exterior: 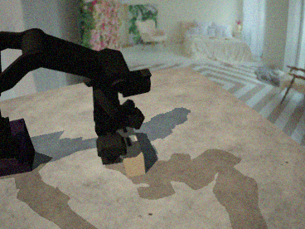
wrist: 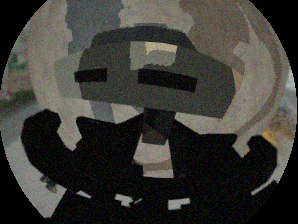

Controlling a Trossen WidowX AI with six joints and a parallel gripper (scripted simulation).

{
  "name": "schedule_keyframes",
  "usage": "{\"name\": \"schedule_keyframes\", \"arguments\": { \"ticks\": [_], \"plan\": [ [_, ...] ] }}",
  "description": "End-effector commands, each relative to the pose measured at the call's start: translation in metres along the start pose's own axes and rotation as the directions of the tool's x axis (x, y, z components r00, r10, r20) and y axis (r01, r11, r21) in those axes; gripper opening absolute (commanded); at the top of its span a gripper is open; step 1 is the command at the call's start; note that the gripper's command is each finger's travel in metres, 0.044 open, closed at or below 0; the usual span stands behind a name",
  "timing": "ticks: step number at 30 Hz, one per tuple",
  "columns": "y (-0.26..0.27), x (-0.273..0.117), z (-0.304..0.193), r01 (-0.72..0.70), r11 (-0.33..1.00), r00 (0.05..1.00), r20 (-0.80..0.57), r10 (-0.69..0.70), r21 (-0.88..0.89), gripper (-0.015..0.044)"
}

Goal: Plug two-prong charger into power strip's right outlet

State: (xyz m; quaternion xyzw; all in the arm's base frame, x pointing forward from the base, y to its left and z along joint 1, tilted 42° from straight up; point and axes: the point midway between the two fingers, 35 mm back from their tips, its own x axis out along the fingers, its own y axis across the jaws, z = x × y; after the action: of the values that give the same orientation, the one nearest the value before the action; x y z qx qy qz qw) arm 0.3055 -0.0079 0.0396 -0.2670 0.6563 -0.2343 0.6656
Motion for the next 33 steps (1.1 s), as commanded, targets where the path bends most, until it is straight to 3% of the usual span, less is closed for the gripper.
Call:
{"name": "schedule_keyframes", "arguments": {
  "ticks": [1,33],
  "plan": [
    [-0.0011,-0.0009,0.0089,-0.002,1.0,1.0,0.018,0.002,0.014,0.0],
    [-0.0013,0.0003,0.0123,-0.002,1.0,1.0,0.018,0.001,0.014,0.0]
  ]
}}
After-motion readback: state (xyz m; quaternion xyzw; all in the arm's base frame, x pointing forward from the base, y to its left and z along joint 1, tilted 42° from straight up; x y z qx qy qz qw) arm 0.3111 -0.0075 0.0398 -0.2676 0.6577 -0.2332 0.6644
